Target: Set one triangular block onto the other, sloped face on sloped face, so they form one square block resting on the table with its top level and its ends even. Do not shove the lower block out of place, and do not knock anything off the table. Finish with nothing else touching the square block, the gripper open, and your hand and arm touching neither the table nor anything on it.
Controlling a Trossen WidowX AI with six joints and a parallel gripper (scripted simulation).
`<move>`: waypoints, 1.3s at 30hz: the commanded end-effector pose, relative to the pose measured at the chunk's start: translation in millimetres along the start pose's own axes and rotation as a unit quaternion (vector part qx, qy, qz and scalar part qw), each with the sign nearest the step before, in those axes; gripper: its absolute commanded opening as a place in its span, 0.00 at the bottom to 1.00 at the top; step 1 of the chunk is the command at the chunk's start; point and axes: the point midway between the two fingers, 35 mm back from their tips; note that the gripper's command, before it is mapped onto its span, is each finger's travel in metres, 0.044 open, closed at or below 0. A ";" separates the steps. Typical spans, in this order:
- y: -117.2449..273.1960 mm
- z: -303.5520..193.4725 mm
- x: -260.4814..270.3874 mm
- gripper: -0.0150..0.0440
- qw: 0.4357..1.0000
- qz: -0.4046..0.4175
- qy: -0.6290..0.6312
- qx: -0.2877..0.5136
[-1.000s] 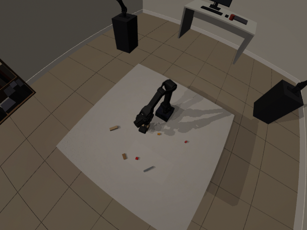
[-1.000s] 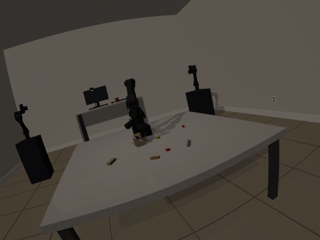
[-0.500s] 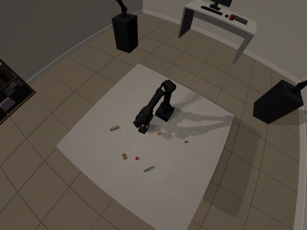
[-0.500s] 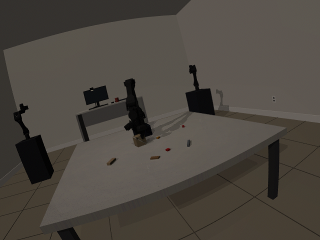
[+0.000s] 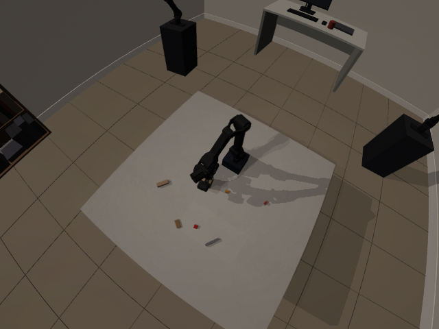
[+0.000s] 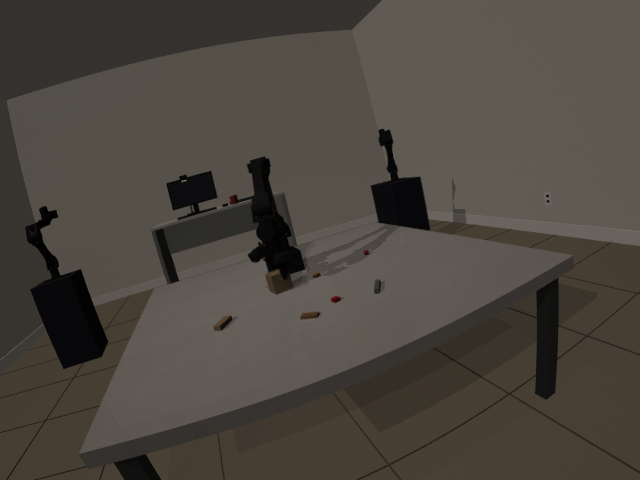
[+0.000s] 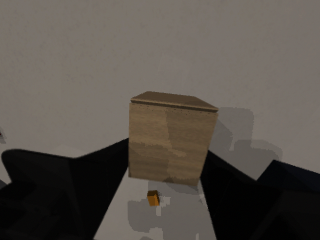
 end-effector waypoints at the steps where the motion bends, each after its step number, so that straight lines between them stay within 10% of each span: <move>1: -0.3 1.1 -0.2 0.25 1.000 -0.001 0.003 -0.003; 30: -2.0 1.6 -0.2 0.25 1.000 -0.003 0.003 -0.002; 39: -2.0 0.7 -0.2 0.65 1.000 -0.002 0.000 0.000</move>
Point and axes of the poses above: the point midway between the two fingers, 35 mm back from their tips, its own y axis back along the fingers, its own x axis across the jaws, z = x × y, and after that the axes turned 2 degrees about -y, right-handed
